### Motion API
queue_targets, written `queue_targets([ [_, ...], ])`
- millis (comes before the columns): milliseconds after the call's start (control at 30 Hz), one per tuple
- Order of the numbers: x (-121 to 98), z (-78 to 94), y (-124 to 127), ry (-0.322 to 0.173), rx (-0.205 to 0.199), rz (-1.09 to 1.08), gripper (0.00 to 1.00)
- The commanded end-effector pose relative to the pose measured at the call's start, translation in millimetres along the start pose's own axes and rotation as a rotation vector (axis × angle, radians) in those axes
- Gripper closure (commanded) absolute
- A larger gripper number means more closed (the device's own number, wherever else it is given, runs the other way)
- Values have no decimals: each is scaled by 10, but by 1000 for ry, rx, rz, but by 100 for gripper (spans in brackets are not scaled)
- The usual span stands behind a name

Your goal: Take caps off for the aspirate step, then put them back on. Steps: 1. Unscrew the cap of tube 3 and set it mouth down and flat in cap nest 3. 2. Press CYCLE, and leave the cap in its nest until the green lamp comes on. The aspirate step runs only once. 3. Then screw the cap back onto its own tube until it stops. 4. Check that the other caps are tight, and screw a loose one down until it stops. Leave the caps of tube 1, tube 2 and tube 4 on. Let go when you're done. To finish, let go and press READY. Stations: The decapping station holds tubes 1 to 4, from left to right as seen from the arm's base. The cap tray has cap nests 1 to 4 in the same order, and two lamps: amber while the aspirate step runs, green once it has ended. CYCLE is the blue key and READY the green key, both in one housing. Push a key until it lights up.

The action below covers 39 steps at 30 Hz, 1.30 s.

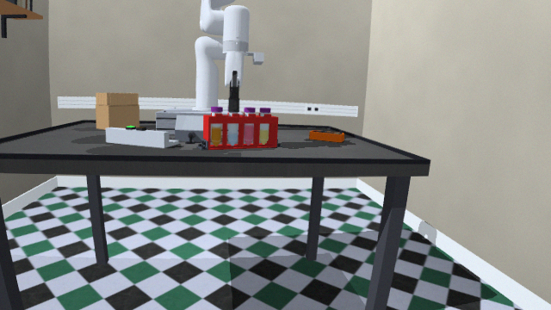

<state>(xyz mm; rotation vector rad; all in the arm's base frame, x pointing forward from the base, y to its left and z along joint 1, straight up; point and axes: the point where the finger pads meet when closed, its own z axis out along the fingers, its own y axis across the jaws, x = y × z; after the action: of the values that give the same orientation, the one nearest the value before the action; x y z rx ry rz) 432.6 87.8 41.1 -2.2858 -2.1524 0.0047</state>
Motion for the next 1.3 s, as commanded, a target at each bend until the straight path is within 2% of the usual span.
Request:
queue_targets([
  [0, 4, -14, 14, -6, -6, 0, 54],
  [100, 4, -14, 14, -6, -6, 0, 54],
  [667, 7, -465, 13, -6, -6, 0, 54],
  [767, 7, -475, 13, -6, -6, 0, 54],
  [867, 245, -473, -69, -6, -5, -250, 54],
  [933, 245, -473, -69, -6, -5, -250, 54],
  [1100, 598, -471, -191, -6, -4, -567, 54],
  [1267, 943, -469, -310, -6, -4, -577, 54],
])
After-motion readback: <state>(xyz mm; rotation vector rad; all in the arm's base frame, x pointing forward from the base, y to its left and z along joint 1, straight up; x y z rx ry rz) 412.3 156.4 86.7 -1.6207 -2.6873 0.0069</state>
